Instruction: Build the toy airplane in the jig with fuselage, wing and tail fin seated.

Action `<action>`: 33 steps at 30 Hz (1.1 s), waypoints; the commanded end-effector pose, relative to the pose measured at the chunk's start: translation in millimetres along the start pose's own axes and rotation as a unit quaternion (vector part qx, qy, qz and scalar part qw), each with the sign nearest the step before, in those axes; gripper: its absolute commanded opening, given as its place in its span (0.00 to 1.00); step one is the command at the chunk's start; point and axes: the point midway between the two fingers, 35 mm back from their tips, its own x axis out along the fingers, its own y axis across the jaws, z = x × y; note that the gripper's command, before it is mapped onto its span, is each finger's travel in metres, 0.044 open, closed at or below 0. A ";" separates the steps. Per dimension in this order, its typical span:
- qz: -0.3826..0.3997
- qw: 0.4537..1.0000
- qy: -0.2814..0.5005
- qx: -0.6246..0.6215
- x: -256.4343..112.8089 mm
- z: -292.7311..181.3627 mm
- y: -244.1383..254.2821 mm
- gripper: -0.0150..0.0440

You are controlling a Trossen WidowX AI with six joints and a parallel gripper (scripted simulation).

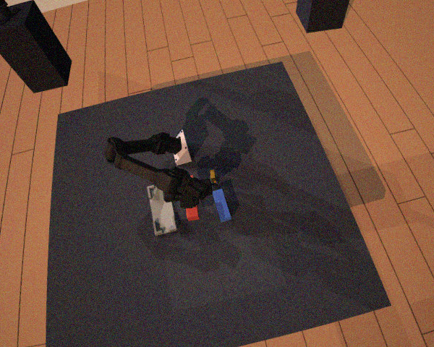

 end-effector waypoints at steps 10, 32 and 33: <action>0.003 1.000 -0.002 0.003 -46.1 -2.0 0.1 0.25; 0.008 1.000 -0.001 -0.005 -55.2 -1.2 -33.7 0.25; 0.008 1.000 -0.001 -0.006 -53.9 -0.8 -36.8 0.25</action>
